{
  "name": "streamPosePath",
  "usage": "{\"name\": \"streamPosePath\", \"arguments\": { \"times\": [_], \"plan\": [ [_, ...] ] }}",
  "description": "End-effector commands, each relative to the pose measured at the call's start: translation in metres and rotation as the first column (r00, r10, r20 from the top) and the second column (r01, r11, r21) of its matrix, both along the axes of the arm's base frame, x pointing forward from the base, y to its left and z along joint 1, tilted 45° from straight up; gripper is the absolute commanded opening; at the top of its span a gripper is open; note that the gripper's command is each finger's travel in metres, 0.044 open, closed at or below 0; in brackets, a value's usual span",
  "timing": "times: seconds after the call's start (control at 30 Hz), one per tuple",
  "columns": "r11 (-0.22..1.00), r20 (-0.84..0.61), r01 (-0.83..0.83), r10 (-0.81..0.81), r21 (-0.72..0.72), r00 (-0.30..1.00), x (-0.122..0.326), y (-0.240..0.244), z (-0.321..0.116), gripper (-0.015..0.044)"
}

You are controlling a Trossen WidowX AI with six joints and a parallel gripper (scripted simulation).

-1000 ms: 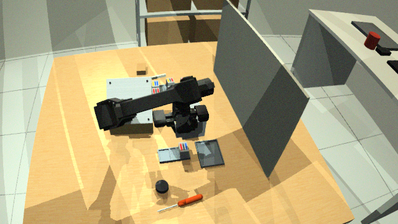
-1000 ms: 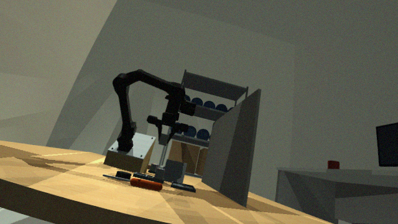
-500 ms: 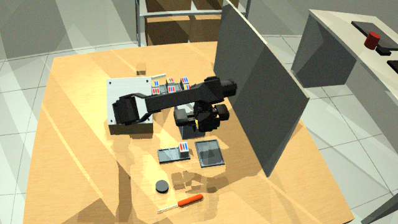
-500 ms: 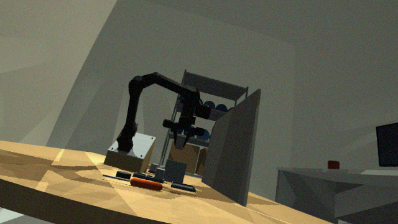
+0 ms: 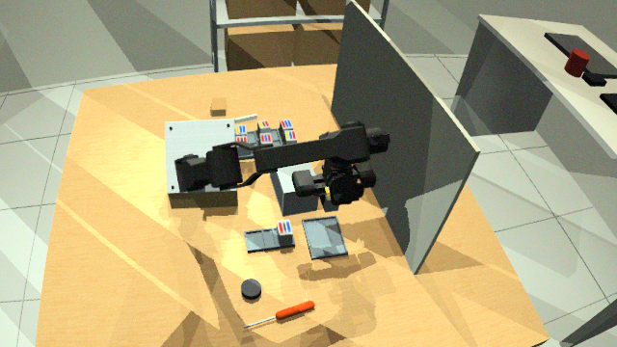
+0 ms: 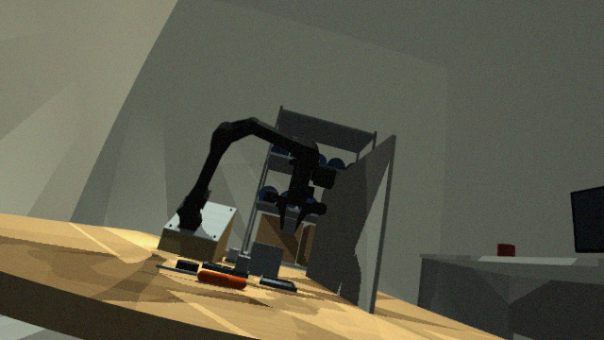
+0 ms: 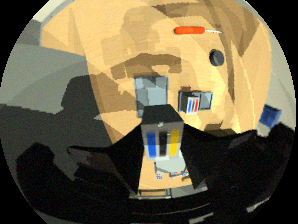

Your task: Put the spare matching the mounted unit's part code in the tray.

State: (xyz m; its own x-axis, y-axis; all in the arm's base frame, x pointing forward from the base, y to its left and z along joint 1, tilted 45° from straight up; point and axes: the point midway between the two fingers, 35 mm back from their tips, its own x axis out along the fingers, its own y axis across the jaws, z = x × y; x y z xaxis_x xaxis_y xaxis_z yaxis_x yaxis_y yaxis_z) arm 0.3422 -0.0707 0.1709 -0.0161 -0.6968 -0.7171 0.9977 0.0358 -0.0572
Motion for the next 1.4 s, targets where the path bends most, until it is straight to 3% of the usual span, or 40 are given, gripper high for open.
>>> {"name": "streamPosePath", "arguments": {
  "times": [0.0,1.37],
  "plan": [
    [1.000,0.003,-0.005,0.005,-0.003,1.000,0.004,-0.002,0.001,0.0000],
    [1.000,0.004,-0.005,0.005,0.001,1.000,0.009,-0.027,-0.027,0.0000]
  ]
}}
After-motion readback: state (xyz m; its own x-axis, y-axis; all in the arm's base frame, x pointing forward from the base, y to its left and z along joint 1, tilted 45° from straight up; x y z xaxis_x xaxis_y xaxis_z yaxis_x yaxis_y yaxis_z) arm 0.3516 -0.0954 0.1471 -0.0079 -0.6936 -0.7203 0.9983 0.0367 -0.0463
